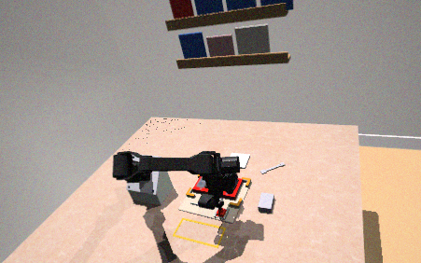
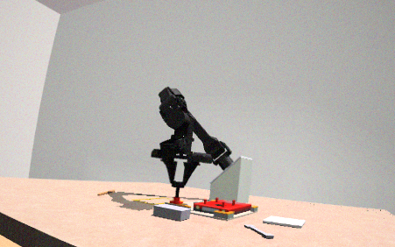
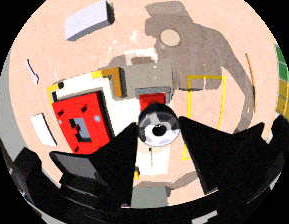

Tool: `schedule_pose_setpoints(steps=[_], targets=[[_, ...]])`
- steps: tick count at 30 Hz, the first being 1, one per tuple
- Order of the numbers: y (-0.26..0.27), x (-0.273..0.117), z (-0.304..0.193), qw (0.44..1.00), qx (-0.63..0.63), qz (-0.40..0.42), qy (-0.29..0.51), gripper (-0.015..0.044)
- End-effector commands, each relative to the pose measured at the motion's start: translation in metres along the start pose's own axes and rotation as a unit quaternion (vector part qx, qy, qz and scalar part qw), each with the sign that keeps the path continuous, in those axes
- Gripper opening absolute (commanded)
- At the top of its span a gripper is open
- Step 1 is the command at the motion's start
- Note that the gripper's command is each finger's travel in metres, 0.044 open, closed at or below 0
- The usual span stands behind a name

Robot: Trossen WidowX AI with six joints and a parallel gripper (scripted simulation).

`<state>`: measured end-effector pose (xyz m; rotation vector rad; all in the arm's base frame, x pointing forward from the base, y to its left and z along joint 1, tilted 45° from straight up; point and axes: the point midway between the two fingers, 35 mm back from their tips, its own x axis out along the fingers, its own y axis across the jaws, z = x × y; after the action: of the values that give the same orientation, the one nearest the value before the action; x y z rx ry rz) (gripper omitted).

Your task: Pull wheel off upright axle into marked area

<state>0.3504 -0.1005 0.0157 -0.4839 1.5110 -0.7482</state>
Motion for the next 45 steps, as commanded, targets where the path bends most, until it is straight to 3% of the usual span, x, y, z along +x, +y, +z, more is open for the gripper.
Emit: schedule_pose_setpoints(steps=[1,13,21,24,45], targets=[[0.000,-0.002,0.001,1.000,0.003,0.002,0.000,0.0000],[0.000,-0.008,0.001,1.000,0.002,0.001,0.000,0.0000],[0.001,-0.040,-0.002,1.000,0.002,0.002,0.000,0.0000],[0.001,-0.032,-0.003,1.000,-0.003,-0.001,0.001,0.0000],[-0.071,-0.039,-0.038,1.000,0.000,0.001,0.001,0.0000]])
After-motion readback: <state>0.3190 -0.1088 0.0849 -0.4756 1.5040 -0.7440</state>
